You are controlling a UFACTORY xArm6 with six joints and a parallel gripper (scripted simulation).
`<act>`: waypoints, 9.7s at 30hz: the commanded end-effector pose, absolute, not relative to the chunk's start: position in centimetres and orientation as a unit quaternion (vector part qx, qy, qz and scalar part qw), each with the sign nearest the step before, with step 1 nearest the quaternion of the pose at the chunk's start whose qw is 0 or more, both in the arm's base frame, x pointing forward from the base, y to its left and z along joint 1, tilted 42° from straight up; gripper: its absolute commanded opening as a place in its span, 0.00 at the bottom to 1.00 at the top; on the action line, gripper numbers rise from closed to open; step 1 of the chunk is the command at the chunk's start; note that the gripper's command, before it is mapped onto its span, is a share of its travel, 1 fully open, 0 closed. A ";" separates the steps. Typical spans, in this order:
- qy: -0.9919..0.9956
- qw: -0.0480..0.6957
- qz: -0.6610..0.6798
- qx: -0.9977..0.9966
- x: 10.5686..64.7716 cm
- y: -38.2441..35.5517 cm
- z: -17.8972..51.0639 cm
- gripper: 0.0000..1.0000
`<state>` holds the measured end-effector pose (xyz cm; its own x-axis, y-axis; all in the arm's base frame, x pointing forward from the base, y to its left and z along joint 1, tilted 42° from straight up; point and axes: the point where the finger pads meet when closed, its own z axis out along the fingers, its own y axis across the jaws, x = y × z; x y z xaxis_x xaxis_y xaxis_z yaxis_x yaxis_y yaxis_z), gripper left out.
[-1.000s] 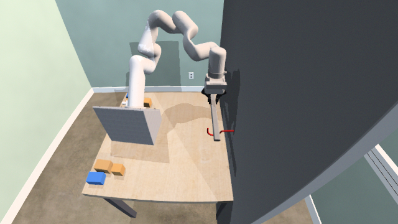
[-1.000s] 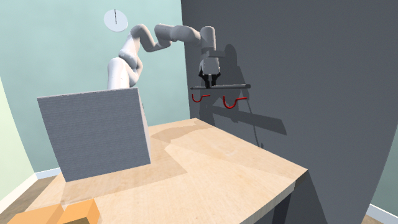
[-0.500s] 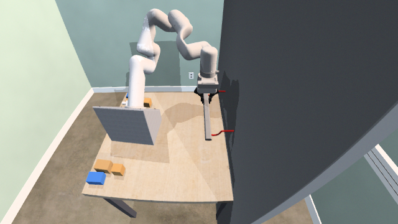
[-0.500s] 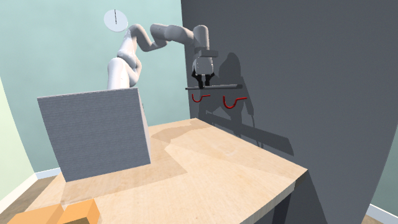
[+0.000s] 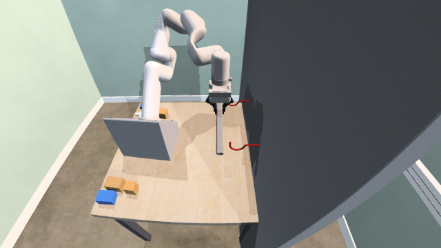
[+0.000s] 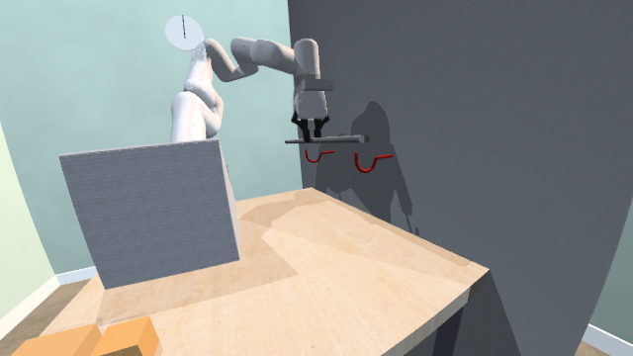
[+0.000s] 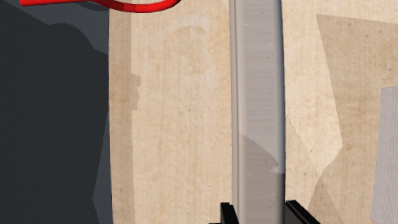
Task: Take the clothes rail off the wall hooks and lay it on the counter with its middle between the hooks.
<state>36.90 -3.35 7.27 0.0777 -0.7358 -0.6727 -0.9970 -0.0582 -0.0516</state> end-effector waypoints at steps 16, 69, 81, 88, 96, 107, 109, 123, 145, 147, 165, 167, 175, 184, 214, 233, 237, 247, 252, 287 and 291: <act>0.633 0.266 0.244 -0.685 32.2 -3.4 7.4 0.00; 0.633 0.266 0.244 -0.685 32.2 0.6 3.0 0.00; 0.633 0.266 0.244 -0.685 32.2 1.9 1.6 0.00; 0.633 0.266 0.244 -0.685 32.2 2.4 1.0 0.00; 0.633 0.266 0.244 -0.685 32.2 3.3 0.0 0.00; 0.633 0.266 0.244 -0.685 32.2 4.3 -1.1 0.00; 0.633 0.266 0.244 -0.685 32.2 4.6 -1.3 0.00; 0.633 0.266 0.244 -0.685 32.2 5.9 -2.8 0.00; 0.633 0.266 0.244 -0.685 32.2 8.2 -5.3 0.00; 0.633 0.266 0.244 -0.685 32.2 8.4 -5.5 0.00; 0.633 0.266 0.244 -0.684 32.2 10.2 -7.5 0.00; 0.633 0.266 0.244 -0.684 32.2 10.4 -7.7 0.00; 0.633 0.266 0.245 -0.684 32.2 11.1 -8.5 0.00; 0.633 0.266 0.245 -0.684 32.2 12.1 -9.6 0.00; 0.633 0.266 0.245 -0.684 32.2 13.4 -11.0 0.00; 0.633 0.266 0.245 -0.684 32.2 14.2 -11.8 0.00; 0.633 0.266 0.245 -0.684 32.2 14.4 -12.0 0.00; 0.633 0.266 0.245 -0.684 32.2 14.7 -12.4 0.00; 0.633 0.266 0.245 -0.684 32.2 14.9 -12.6 0.00; 0.633 0.266 0.245 -0.684 32.2 15.0 -12.7 1.00; 0.633 0.266 0.245 -0.684 32.2 15.0 -12.7 1.00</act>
